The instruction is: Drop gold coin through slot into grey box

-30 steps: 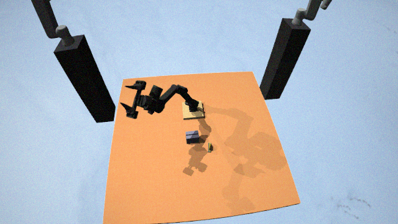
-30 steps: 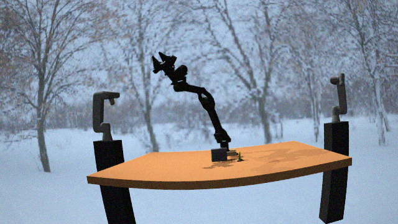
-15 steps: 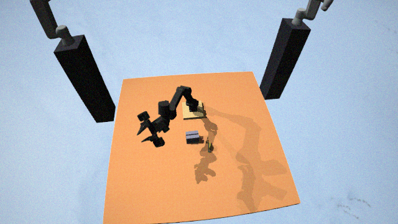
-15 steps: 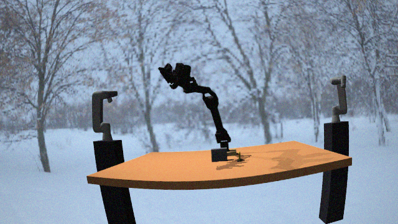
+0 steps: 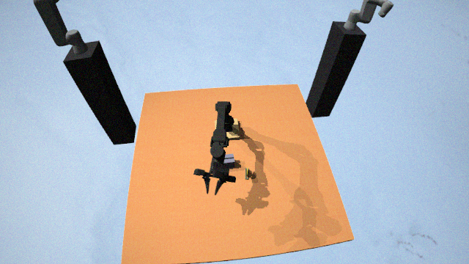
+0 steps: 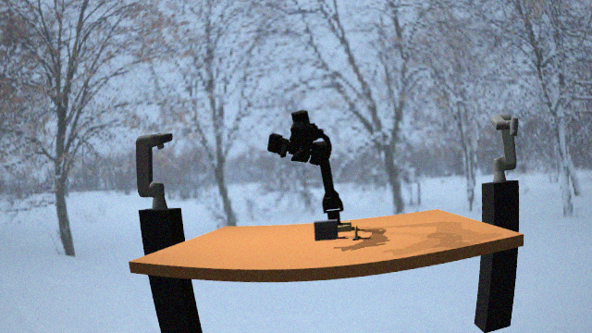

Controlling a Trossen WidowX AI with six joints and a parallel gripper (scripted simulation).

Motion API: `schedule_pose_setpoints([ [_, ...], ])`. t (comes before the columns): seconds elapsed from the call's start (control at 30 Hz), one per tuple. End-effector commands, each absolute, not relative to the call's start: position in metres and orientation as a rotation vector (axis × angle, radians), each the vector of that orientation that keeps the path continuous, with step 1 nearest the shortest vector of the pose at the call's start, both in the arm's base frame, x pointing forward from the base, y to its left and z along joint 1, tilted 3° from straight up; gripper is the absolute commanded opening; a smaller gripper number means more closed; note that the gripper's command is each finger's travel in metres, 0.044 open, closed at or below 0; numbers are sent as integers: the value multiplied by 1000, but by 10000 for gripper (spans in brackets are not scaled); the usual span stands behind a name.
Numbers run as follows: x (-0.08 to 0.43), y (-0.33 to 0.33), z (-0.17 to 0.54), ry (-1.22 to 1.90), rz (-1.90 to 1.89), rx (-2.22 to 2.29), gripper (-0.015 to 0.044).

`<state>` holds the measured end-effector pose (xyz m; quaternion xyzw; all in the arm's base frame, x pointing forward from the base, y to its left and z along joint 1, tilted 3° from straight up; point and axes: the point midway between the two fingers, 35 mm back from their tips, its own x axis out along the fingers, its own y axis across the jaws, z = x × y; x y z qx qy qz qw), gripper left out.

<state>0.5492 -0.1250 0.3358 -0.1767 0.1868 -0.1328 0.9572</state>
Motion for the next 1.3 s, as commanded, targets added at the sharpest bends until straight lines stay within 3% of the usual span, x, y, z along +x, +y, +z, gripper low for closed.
schedule_pose_setpoints([
  [0.0, 536, -70, 281, 582, -162, -202, 161],
  [0.23, 491, 4, 210, 918, -83, -11, 161],
  [0.63, 359, 85, 143, 1501, -195, 147, 161],
  [1.27, 357, 79, 107, 1508, -199, 147, 161],
])
